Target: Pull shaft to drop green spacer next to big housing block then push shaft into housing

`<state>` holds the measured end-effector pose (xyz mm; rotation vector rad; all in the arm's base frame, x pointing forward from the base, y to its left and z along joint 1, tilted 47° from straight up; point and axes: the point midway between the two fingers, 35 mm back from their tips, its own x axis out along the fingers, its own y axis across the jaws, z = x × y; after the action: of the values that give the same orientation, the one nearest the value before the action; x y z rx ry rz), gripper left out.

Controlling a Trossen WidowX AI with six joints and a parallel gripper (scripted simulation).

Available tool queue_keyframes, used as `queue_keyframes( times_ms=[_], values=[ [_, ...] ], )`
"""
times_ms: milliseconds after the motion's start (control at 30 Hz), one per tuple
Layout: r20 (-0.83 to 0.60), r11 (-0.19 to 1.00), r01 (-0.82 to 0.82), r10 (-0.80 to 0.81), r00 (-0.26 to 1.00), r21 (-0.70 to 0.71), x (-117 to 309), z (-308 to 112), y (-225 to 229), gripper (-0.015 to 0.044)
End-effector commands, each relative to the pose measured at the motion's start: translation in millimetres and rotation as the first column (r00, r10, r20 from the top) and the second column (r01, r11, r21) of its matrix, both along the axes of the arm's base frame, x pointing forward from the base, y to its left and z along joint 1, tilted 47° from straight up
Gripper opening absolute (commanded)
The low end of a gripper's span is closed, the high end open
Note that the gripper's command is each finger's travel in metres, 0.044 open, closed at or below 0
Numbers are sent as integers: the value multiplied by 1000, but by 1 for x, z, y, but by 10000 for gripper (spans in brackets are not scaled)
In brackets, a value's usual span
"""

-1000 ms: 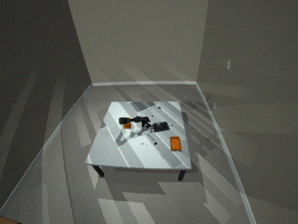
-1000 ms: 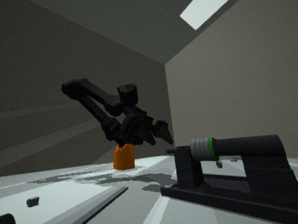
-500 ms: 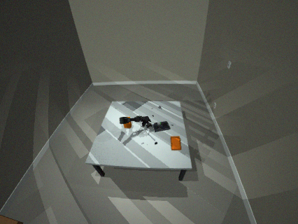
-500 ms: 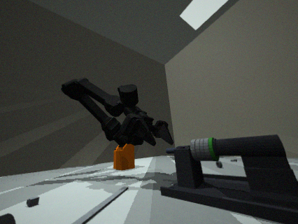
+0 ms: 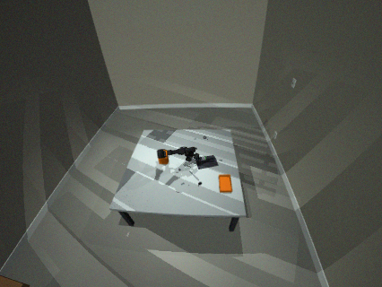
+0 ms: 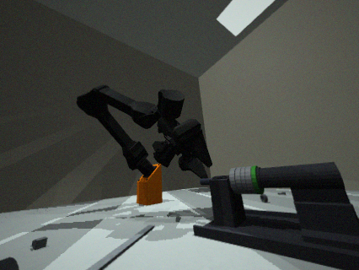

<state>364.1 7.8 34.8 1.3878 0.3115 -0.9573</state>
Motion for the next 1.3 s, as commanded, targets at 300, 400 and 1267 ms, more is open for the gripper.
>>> queue_keyframes(
  times_ms=[300, 400, 1267],
  values=[
    [-715, 661, -706, 363, 597, -254, 22, -16, 19, 440],
    [-895, 446, -883, 321, 309, -145, 22, -11, 17, 440],
    [-886, -31, -886, -61, -460, 463, 22, 15, 13, 440]
  ],
)
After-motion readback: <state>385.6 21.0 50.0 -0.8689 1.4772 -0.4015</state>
